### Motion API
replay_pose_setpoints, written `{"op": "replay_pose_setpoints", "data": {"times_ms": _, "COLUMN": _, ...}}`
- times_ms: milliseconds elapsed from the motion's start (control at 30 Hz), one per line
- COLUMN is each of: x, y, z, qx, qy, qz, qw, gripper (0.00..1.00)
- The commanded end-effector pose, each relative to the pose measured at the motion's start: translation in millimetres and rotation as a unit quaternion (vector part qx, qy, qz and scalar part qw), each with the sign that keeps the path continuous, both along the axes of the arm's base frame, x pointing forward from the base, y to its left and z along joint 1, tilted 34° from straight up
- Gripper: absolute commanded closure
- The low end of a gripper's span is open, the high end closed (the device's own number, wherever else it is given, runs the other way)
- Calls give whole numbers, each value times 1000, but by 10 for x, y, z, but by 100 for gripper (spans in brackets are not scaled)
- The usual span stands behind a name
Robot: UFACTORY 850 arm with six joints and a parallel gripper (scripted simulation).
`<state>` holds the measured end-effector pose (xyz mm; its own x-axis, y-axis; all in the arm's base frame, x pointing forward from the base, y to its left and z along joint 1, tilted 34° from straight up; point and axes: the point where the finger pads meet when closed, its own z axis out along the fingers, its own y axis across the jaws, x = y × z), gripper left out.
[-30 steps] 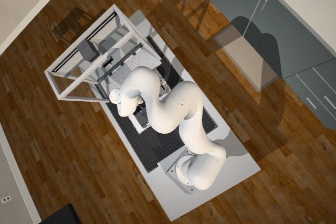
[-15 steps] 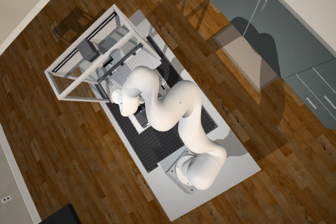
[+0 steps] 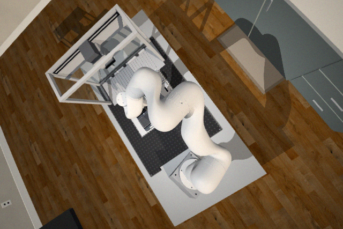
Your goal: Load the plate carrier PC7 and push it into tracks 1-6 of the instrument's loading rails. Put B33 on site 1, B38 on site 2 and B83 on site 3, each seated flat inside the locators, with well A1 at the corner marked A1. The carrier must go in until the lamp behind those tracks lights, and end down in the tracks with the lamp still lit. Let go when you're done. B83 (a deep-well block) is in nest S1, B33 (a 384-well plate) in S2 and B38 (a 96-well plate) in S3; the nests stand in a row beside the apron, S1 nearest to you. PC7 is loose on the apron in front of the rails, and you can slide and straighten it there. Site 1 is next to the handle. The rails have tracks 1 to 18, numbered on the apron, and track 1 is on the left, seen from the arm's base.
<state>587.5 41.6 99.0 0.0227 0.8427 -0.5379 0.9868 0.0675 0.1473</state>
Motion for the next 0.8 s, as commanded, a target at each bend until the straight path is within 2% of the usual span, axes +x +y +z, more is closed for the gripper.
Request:
{"op": "replay_pose_setpoints", "data": {"times_ms": 0, "x": 14, "y": -24, "z": -39, "qx": 0, "qy": -1, "qz": 0, "qw": 1000, "gripper": 0}}
{"op": "replay_pose_setpoints", "data": {"times_ms": 767, "x": 70, "y": -211, "z": -330, "qx": 0, "qy": -1, "qz": 0, "qw": 1000, "gripper": 0}}
